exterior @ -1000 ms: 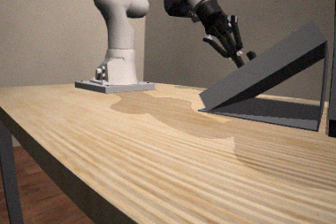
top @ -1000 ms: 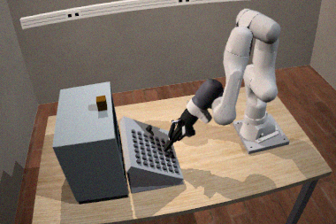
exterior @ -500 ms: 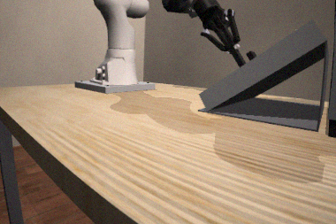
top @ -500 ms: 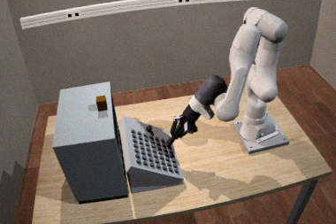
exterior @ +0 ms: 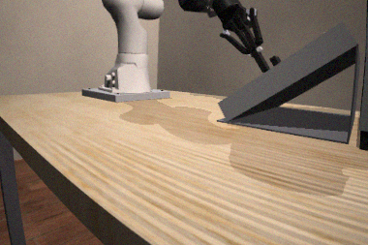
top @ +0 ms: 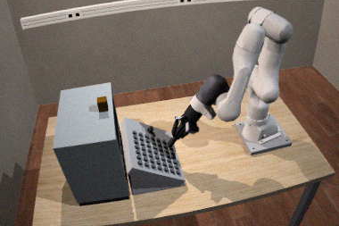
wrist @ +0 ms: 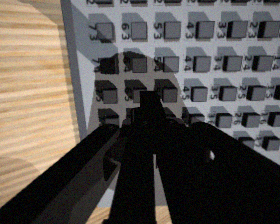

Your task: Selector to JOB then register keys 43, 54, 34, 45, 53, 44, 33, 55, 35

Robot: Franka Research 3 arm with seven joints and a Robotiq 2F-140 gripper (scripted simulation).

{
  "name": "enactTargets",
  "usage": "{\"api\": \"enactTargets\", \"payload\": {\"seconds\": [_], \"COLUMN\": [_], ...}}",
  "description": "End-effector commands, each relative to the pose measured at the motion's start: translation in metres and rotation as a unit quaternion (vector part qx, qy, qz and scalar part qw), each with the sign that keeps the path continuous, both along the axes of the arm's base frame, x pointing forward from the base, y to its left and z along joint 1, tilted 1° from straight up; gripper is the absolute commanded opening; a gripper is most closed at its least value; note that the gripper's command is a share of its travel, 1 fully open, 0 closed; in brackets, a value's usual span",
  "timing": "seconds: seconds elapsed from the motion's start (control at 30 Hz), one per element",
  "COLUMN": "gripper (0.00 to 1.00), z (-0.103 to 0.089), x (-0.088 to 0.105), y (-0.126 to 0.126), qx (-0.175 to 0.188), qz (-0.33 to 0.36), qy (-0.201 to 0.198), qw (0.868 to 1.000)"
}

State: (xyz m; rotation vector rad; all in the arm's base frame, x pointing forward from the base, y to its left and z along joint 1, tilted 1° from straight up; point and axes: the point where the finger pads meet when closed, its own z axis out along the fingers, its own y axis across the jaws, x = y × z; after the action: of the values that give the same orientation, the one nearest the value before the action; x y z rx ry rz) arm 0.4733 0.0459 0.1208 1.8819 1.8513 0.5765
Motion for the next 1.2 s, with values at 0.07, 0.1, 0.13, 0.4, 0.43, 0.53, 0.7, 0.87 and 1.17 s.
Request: {"api": "enactTargets", "payload": {"seconds": [0.07,0.1,0.13,0.4,0.43,0.53,0.7,0.87,1.17], "gripper": [0.10,0.10,0.10,0.10,0.10,0.10,0.10,0.10,0.10], "z": [0.009,0.013,0.018,0.035,0.035,0.033,0.029,0.022,0.017], "x": [0.013,0.019,0.025,0.050,0.050,0.051,0.054,0.059,0.062], "y": [0.000,0.000,0.000,0.000,0.000,0.000,0.000,0.000,0.000], "qx": [-0.002,-0.002,-0.002,-0.002,-0.002,-0.002,-0.002,-0.002,-0.002], "qz": [0.002,0.002,0.002,0.002,0.002,0.002,0.002,0.002,0.002], "qy": [0.003,0.003,0.003,0.003,0.003,0.003,0.003,0.003,0.003], "qw": [1.000,1.000,1.000,1.000,1.000,1.000,1.000,1.000,1.000]}}
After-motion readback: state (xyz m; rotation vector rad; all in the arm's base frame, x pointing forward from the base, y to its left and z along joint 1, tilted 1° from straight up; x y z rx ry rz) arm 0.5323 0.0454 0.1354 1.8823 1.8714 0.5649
